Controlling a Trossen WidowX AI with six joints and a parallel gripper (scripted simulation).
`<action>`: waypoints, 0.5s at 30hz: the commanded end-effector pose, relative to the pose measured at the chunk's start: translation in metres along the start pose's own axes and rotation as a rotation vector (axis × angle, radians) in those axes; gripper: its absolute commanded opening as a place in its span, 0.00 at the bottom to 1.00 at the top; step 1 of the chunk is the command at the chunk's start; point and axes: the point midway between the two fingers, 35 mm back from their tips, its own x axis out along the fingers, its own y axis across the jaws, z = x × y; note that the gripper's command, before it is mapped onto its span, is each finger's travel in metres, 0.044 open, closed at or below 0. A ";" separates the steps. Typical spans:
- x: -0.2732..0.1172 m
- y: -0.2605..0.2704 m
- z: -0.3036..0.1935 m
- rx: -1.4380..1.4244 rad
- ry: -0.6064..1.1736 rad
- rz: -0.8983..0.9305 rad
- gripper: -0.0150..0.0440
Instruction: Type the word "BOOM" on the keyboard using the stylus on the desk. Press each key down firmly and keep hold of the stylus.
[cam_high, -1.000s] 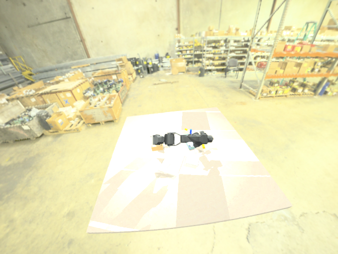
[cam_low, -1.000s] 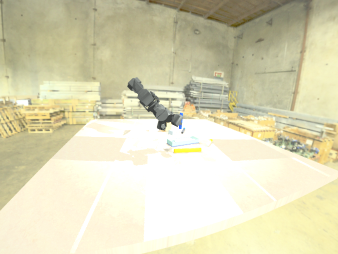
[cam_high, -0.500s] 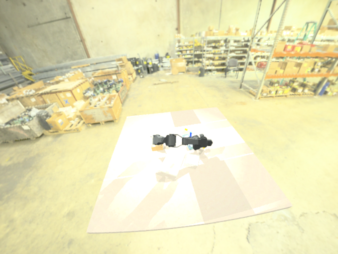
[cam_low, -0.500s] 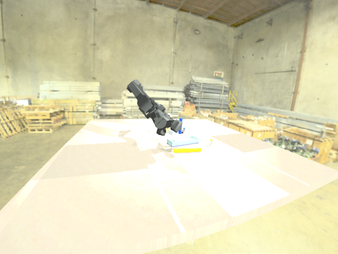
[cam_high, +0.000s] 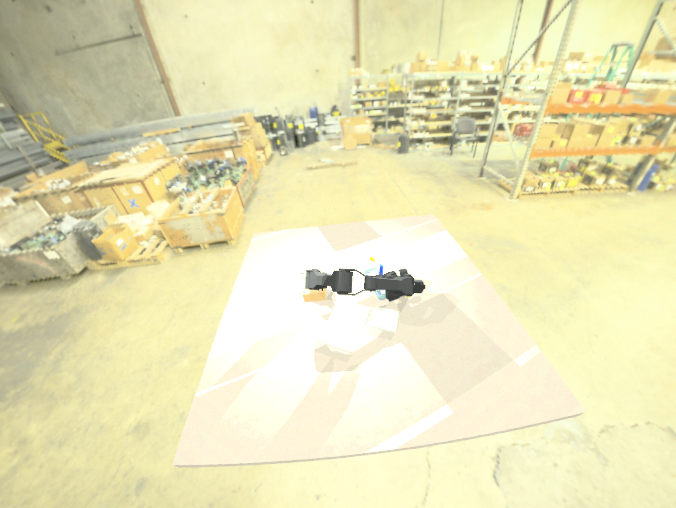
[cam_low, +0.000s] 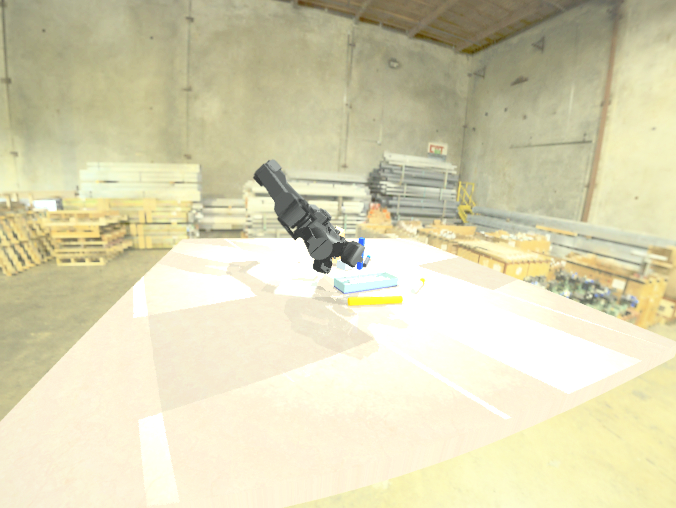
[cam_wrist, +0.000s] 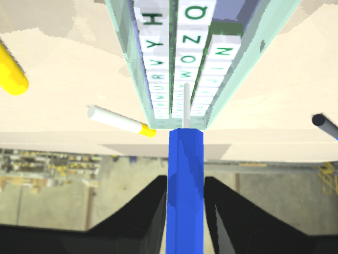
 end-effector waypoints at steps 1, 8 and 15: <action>0.000 0.000 0.001 -0.004 -0.003 0.001 0.39; 0.001 -0.001 0.002 -0.004 -0.003 0.001 0.39; 0.003 -0.001 0.007 -0.004 -0.003 0.001 0.39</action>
